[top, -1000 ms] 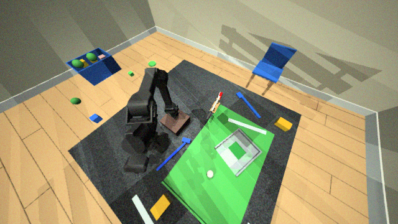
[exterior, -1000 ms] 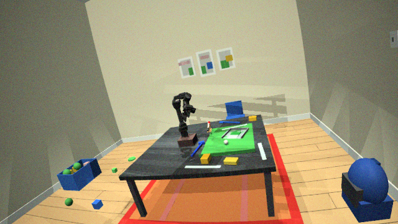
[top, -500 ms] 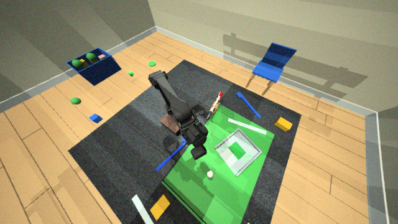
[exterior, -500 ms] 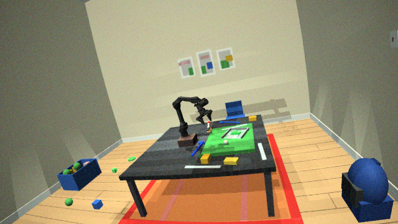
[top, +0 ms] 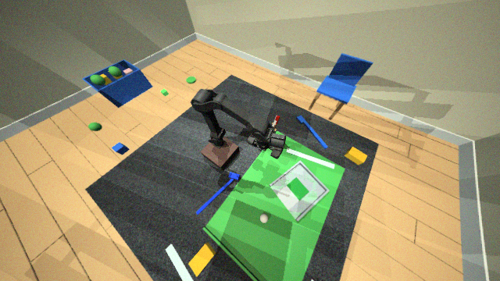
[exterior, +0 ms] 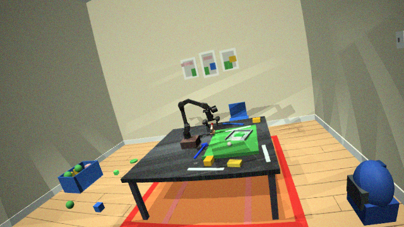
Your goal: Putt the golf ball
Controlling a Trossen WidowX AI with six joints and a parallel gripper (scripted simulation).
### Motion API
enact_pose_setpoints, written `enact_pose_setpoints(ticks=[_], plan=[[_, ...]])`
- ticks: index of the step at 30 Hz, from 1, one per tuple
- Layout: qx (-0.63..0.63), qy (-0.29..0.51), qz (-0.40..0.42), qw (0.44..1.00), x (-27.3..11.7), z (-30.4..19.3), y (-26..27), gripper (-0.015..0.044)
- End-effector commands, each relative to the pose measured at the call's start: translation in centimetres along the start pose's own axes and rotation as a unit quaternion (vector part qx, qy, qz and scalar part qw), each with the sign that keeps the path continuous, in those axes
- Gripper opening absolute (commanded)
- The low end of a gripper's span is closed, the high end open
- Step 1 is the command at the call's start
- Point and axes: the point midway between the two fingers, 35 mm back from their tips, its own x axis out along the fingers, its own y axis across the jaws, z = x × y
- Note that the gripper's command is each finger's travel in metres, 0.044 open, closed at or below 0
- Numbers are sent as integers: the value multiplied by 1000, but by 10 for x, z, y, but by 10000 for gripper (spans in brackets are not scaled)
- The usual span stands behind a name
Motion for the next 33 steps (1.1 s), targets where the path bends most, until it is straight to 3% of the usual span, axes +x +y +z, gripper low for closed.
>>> enact_pose_setpoints(ticks=[1,33], plan=[[-36,-29,55,997,25,39,34,440],[-43,-33,65,996,81,30,51,440]])
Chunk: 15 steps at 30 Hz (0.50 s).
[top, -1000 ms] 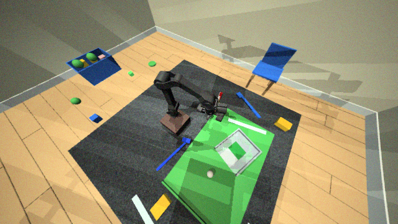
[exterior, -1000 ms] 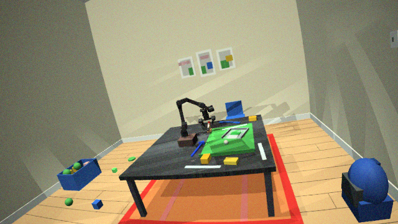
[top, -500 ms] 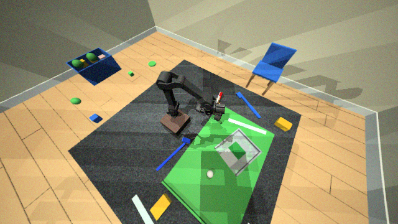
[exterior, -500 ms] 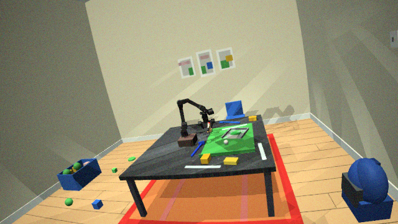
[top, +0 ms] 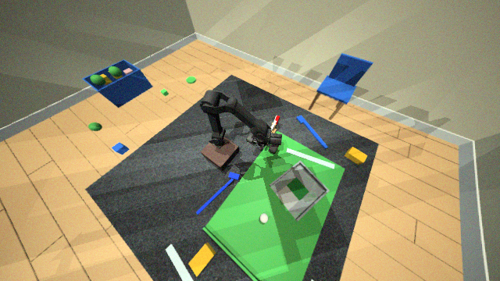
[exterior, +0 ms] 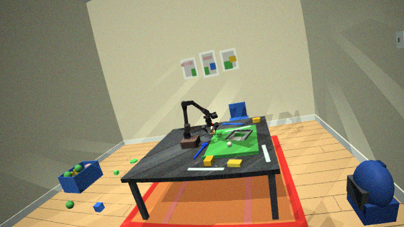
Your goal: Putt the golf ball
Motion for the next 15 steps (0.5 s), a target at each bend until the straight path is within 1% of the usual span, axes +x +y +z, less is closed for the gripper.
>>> enact_pose_setpoints(ticks=[1,11,15], plan=[[3,0,3,1000,6,-2,2,440],[3,0,3,1000,19,-6,2,440],[1,1,1,1000,16,-5,1,335]])
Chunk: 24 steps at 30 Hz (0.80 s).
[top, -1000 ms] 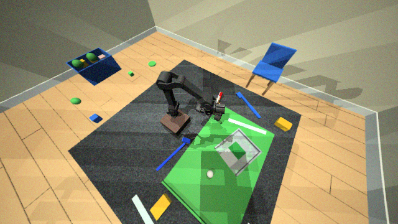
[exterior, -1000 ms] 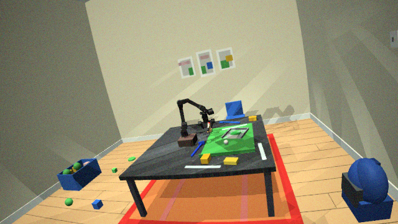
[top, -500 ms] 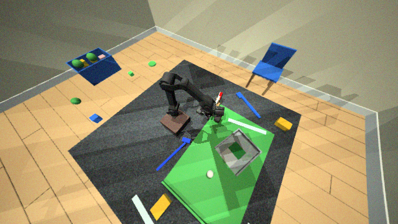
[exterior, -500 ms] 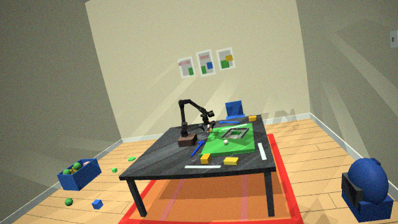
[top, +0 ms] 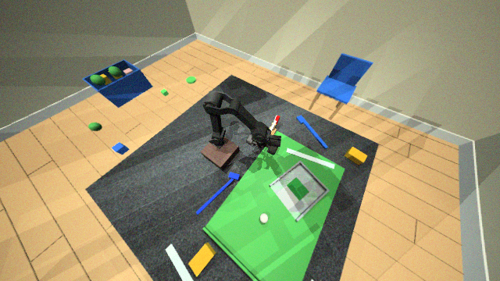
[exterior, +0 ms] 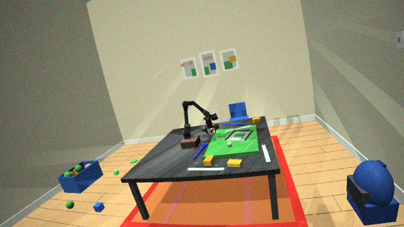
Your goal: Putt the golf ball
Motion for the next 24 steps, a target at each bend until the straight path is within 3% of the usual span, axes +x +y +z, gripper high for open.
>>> enact_pose_setpoints(ticks=[1,11,18,24], plan=[[0,0,0,1000,0,0,0,309],[0,0,0,1000,0,0,0,46],[0,0,0,1000,-1,1,-1,0],[0,0,0,1000,-26,8,-5,0]])
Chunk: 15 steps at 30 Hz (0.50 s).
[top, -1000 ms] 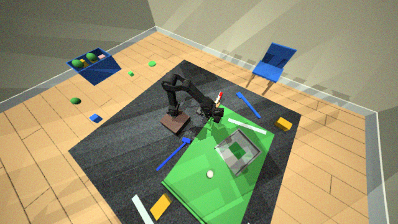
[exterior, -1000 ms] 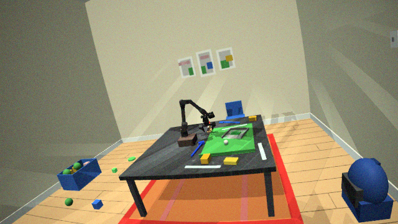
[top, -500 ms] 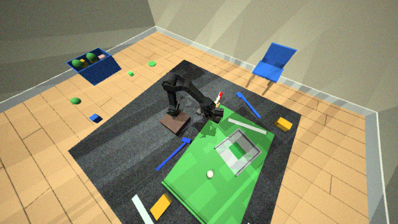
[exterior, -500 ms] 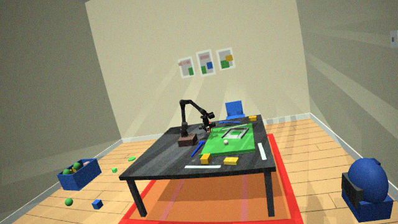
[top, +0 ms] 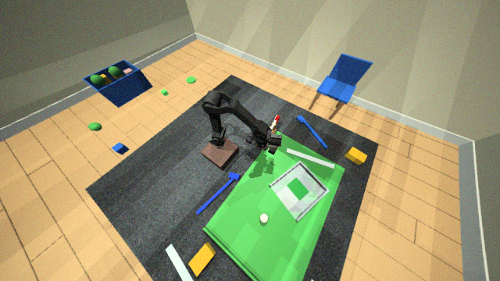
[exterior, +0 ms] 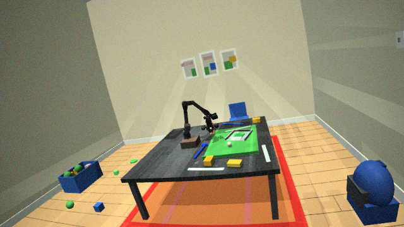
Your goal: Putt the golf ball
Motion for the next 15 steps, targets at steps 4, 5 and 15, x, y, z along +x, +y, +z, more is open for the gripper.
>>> enact_pose_setpoints(ticks=[4,5,15], plan=[[-3,-8,-8,1000,-43,14,-6,0],[-3,-8,-8,1000,-49,16,-6,0],[0,-3,-8,1000,-78,19,-2,0]])
